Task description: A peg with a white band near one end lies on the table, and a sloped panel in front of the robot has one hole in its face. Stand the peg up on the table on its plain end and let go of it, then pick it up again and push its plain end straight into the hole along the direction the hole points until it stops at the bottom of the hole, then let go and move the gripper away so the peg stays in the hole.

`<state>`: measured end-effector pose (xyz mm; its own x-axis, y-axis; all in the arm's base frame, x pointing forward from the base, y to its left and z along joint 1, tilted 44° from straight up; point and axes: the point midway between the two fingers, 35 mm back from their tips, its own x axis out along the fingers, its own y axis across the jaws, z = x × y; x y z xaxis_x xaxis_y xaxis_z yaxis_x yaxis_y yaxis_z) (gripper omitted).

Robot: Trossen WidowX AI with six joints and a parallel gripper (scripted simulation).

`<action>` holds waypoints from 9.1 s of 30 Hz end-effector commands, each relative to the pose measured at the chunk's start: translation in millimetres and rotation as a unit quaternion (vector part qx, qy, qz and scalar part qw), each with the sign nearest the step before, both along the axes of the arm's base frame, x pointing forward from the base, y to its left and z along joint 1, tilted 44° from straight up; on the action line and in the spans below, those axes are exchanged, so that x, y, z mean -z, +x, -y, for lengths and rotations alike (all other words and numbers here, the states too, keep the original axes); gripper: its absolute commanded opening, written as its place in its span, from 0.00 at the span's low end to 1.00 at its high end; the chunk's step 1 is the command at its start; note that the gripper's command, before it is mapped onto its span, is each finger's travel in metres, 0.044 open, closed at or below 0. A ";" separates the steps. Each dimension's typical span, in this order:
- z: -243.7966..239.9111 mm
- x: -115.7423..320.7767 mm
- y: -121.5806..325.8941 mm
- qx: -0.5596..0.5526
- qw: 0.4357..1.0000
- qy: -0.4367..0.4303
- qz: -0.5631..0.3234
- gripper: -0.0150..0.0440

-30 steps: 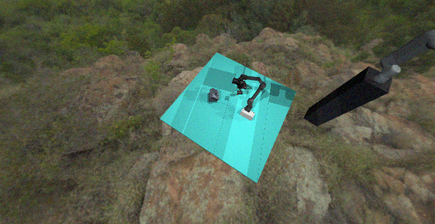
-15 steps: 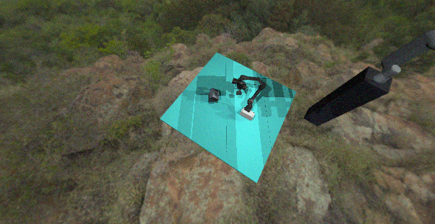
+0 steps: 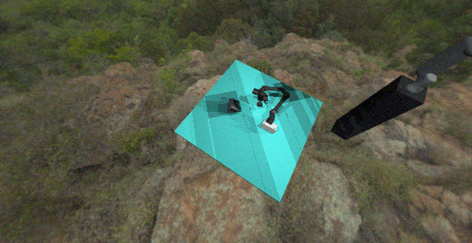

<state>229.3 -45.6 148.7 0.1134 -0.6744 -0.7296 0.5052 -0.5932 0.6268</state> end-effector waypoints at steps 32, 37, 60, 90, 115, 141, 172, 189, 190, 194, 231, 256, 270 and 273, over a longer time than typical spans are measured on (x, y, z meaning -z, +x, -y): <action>19.5 18.9 1.5 0.000 1.000 -0.002 0.001 0.37; 19.5 18.9 1.5 0.000 1.000 -0.002 0.001 0.31; -24.9 -26.7 -2.5 0.000 1.000 -0.001 0.001 0.25; -63.5 -14.4 25.2 -0.083 0.995 0.050 0.019 0.25; -101.4 1.2 55.6 -0.182 0.978 0.096 0.045 0.25; -144.3 8.3 84.2 -0.292 0.944 0.129 0.079 0.25; -170.6 27.7 117.5 -0.361 0.916 0.141 0.104 0.25; -171.6 48.1 136.7 -0.373 0.910 0.142 0.111 0.25; -171.5 48.5 137.1 -0.373 0.910 0.143 0.111 0.25; -171.4 50.7 138.9 -0.372 0.910 0.144 0.113 0.25; -167.6 63.9 153.2 -0.368 0.910 0.145 0.121 0.25; -168.0 71.0 154.8 -0.368 0.910 0.145 0.121 0.25; -168.3 75.6 157.8 -0.368 0.910 0.145 0.121 0.25; -168.2 76.5 158.6 -0.368 0.910 0.145 0.121 0.25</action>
<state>387.1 122.4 75.4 0.6420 -0.1345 -0.7548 0.6956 -0.3118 0.6473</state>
